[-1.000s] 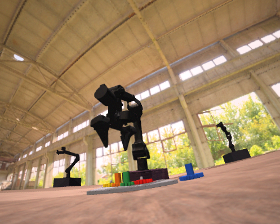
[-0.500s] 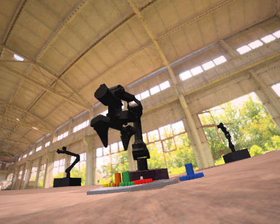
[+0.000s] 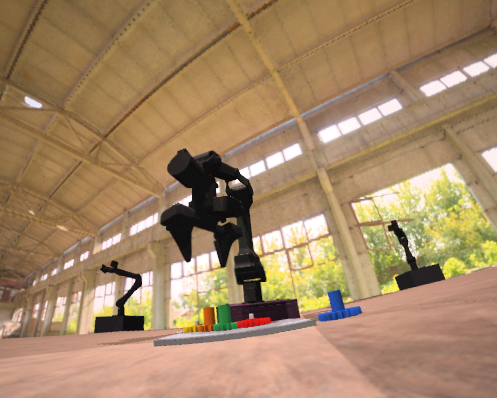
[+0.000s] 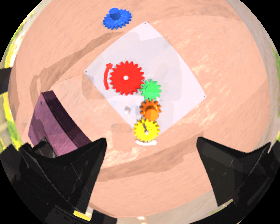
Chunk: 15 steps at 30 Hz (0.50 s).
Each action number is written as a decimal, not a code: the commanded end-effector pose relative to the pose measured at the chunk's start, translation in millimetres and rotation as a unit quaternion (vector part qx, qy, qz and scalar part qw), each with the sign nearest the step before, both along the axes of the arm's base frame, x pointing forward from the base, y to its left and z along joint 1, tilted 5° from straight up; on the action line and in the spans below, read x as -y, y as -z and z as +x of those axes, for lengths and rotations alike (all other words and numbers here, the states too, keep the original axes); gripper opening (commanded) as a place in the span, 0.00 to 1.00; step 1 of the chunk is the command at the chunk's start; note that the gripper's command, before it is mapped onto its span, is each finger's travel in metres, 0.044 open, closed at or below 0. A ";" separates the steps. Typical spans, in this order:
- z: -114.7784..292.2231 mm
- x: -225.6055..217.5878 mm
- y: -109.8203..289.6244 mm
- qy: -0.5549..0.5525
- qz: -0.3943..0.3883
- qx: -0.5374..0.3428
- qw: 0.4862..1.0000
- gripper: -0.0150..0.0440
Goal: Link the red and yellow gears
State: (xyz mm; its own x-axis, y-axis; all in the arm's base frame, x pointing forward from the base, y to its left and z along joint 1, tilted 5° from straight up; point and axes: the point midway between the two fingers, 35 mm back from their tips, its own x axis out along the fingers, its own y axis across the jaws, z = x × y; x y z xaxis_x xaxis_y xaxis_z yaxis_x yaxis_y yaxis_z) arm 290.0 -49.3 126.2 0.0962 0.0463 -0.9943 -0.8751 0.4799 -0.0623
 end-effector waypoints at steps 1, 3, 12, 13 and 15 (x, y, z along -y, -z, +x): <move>-0.4 -0.1 -0.1 -0.001 0.000 -0.001 1.000 1.00; -0.4 -0.1 -0.1 -0.001 0.000 -0.001 1.000 1.00; 4.8 -46.2 -7.0 0.003 0.001 -0.003 1.000 1.00; 4.9 -59.6 -9.0 0.004 0.001 -0.003 1.000 1.00; 3.2 -86.3 -13.0 0.006 0.002 -0.003 1.000 1.00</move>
